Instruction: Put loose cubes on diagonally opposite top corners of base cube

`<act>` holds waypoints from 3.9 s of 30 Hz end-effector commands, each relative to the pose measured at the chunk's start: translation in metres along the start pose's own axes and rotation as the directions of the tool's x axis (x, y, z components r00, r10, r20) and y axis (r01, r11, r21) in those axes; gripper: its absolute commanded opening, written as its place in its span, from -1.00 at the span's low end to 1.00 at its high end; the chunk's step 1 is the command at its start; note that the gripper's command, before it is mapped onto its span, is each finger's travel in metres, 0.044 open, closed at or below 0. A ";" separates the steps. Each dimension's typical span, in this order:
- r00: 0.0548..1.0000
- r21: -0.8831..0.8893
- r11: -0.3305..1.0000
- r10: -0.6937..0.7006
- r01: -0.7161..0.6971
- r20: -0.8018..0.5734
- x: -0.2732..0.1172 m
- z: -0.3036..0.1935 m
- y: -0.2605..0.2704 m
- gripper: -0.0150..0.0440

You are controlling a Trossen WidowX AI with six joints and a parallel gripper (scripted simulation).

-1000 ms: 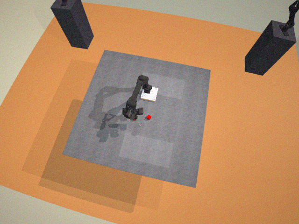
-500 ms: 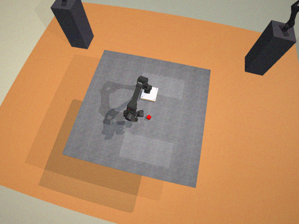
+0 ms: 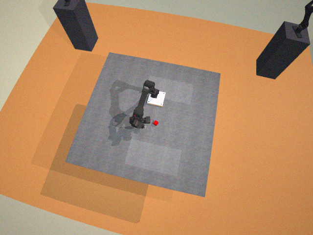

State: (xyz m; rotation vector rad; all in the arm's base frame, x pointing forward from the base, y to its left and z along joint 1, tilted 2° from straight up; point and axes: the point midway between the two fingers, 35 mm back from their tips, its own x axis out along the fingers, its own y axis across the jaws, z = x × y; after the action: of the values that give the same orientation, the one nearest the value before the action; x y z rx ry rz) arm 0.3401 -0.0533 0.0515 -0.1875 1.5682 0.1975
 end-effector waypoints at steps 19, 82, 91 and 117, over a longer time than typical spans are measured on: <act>1.000 0.004 1.000 0.006 -0.006 -0.004 0.027 -0.001 0.001 -0.04; 1.000 0.006 1.000 0.004 -0.004 0.003 -0.069 0.003 0.000 -0.14; 1.000 0.004 1.000 0.006 -0.006 -0.004 -0.083 0.000 0.000 -0.14; 1.000 -0.073 0.997 0.011 -0.012 -0.003 -0.062 -0.004 0.073 -0.14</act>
State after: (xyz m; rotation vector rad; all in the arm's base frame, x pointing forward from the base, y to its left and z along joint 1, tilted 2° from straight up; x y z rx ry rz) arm 0.3226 0.0077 0.1139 -0.2344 1.5775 0.2569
